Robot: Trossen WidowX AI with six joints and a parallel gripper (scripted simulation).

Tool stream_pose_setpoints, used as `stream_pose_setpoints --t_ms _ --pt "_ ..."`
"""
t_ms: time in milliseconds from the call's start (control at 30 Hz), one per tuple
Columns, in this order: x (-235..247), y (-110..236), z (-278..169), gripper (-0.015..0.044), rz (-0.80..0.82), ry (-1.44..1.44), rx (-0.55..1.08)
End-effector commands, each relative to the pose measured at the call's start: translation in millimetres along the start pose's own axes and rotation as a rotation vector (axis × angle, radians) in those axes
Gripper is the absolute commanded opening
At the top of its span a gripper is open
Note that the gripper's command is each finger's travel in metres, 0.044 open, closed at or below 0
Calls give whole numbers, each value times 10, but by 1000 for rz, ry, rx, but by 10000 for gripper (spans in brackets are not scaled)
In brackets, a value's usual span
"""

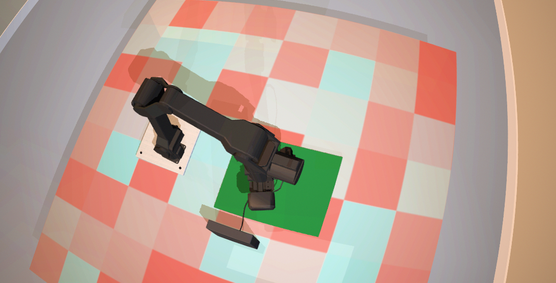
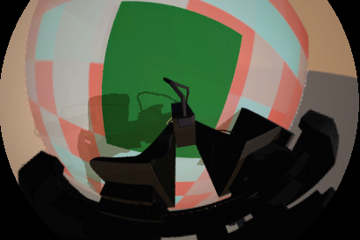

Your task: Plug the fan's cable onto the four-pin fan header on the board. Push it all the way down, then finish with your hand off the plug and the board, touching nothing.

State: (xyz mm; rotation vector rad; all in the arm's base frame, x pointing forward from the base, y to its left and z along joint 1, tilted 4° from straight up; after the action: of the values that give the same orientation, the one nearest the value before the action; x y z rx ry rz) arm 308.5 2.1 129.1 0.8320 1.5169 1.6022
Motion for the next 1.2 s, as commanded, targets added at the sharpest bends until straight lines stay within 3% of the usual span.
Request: stream_pose_setpoints --t_ms 0,700,1167 --pt "11 11 -44 0 1 -148 -7" --pt "55 -25 -262 0 2 -842 -5" --pt "100 -8 -296 0 3 -872 -4"
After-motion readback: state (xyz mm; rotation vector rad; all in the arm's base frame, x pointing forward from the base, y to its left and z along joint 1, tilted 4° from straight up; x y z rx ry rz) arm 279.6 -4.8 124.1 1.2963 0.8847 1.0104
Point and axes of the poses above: the point midway between the two fingers, 35 mm back from their tips, its own y axis back along the fingers, its own x axis across the jaws, z = x × y, the point moved 1 cm from there along y, back along the fingers, and after that the axes turned 5 degrees about y, right-handed, at the moved point
